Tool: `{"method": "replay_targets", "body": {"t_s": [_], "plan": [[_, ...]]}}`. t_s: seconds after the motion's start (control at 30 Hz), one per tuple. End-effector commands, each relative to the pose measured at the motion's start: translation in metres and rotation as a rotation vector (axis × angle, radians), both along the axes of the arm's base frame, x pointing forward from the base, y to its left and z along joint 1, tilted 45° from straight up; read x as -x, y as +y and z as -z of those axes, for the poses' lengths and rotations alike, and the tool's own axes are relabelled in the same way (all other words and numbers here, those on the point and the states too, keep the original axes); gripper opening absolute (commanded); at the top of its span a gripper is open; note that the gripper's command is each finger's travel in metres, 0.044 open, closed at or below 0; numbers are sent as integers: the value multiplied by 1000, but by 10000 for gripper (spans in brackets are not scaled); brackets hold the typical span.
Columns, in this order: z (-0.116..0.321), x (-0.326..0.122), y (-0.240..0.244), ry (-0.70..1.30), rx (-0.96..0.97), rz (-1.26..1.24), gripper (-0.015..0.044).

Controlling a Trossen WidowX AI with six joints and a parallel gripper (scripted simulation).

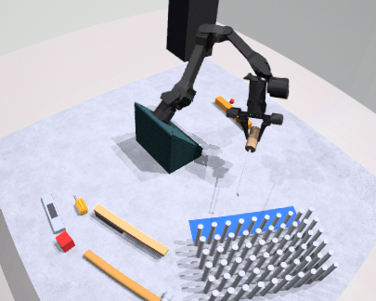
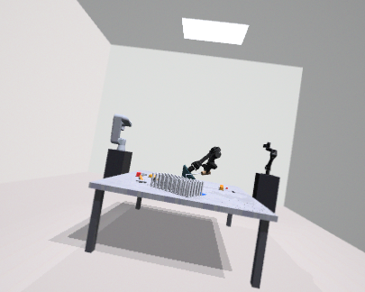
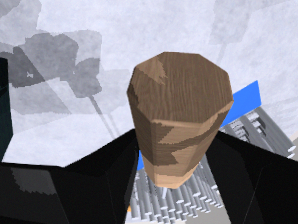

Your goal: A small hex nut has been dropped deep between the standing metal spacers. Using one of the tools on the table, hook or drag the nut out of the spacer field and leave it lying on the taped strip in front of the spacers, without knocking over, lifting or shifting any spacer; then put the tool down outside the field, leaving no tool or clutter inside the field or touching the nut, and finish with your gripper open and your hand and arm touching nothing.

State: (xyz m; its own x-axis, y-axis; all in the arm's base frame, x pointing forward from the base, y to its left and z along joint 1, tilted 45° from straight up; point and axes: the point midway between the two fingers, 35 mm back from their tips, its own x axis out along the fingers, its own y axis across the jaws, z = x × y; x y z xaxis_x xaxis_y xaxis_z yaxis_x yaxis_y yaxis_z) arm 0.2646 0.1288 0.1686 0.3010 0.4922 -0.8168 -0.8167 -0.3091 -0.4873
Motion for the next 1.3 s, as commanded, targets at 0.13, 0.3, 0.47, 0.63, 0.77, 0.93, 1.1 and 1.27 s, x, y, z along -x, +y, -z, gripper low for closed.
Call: {"method": "replay_targets", "body": {"t_s": [0.13,0.3,0.47,0.63,0.77,0.93,1.1,1.27], "plan": [[-3,2,0,143,-114,168,0],[-5,1,0,232,-180,274,0],[-6,2,0,328,-243,379,0],[-7,4,0,437,-302,486,0],[-8,6,0,527,-346,572,0],[-9,8,0,641,-398,680,0],[-11,10,1,757,-446,787,0],[-14,9,0,867,-502,890,0]]}}
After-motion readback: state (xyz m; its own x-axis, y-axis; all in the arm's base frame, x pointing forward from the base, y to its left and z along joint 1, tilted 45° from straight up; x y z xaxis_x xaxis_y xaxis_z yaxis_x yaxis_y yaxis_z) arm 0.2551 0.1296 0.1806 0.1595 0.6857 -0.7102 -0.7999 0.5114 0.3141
